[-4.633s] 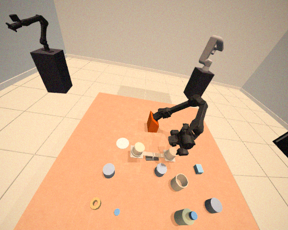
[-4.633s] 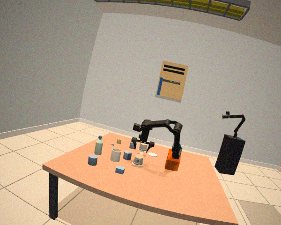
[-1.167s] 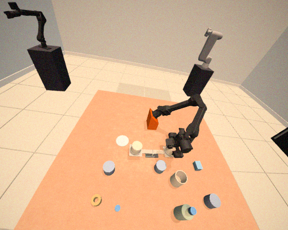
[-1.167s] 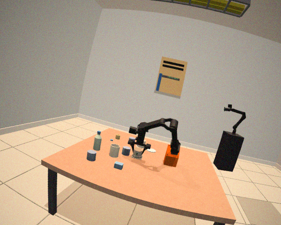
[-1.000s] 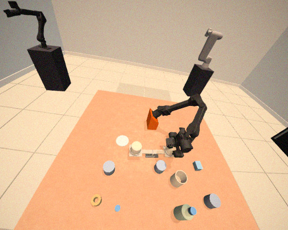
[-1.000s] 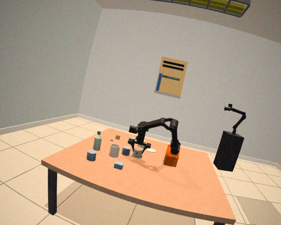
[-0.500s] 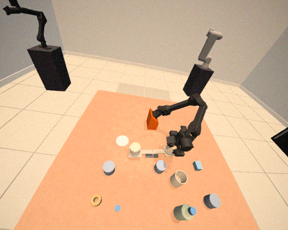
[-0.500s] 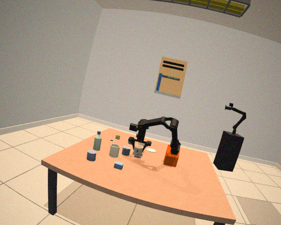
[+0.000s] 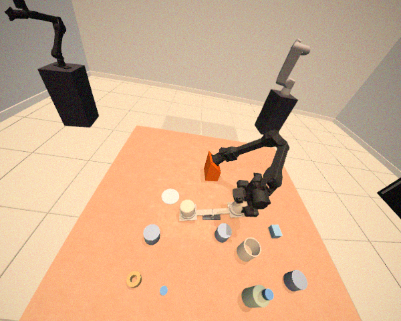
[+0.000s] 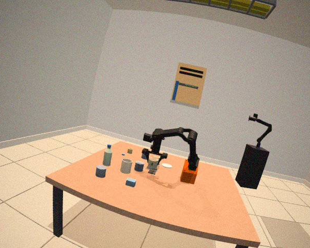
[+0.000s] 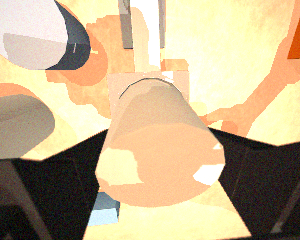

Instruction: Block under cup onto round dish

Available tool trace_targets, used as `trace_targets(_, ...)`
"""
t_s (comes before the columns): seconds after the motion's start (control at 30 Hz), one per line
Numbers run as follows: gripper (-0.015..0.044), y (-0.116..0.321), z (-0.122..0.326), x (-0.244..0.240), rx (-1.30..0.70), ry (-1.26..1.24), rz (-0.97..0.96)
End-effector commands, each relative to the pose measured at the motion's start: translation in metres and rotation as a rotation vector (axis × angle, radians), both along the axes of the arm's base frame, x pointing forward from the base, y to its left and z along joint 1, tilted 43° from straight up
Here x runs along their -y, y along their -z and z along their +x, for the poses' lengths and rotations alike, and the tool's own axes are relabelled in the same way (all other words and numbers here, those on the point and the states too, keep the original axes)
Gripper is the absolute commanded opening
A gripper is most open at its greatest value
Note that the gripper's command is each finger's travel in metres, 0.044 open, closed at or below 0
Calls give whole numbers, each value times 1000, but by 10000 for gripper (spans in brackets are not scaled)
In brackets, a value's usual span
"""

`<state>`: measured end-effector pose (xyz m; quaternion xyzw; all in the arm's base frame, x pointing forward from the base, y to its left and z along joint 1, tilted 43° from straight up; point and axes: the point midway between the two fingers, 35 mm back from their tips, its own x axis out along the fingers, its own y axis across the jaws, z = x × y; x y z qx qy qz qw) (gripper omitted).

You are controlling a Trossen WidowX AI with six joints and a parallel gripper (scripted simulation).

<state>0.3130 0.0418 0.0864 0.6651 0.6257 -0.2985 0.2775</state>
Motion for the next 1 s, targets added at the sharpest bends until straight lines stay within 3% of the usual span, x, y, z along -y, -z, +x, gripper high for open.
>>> trace_targets(0.0, 0, -9, 3, 4, 23, -2, 3)
trace_targets(0.97, 0, -37, -3, 28, 22, -3, 6)
